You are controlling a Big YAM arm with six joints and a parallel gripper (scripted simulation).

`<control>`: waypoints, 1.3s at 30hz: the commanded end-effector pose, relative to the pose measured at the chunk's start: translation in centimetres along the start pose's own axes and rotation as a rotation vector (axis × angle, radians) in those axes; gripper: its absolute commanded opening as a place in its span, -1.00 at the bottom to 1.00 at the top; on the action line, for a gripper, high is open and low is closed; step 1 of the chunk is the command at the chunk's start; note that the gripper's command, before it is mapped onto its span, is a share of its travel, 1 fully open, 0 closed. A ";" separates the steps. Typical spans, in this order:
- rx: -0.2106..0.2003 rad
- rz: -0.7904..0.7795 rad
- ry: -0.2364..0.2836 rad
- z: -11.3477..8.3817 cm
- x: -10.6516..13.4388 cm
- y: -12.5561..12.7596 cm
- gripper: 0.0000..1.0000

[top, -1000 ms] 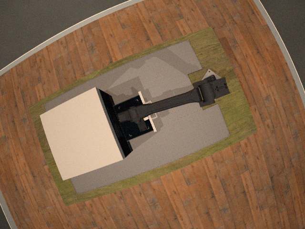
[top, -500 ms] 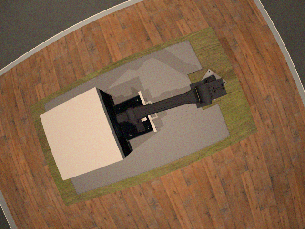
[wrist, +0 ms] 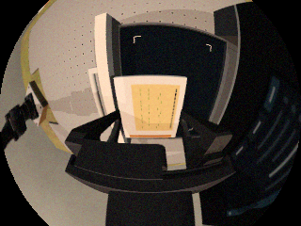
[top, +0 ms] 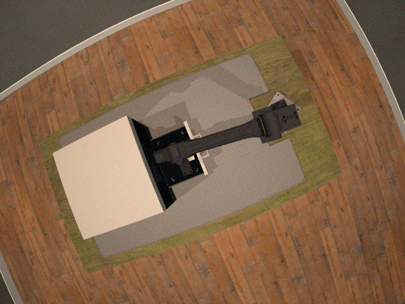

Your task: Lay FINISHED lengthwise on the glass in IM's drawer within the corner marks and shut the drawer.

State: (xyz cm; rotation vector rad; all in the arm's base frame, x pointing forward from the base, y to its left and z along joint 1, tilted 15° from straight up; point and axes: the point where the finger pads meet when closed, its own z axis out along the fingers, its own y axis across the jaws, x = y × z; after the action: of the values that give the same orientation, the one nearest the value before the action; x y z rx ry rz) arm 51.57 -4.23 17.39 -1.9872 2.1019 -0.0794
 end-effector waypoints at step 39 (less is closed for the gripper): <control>0.057 -0.006 0.004 0.1 -0.5 -3.4 0.56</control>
State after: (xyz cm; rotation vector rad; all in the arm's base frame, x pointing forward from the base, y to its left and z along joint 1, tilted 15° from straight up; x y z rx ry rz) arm 52.25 -4.13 16.05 -1.9881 2.1070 -0.0723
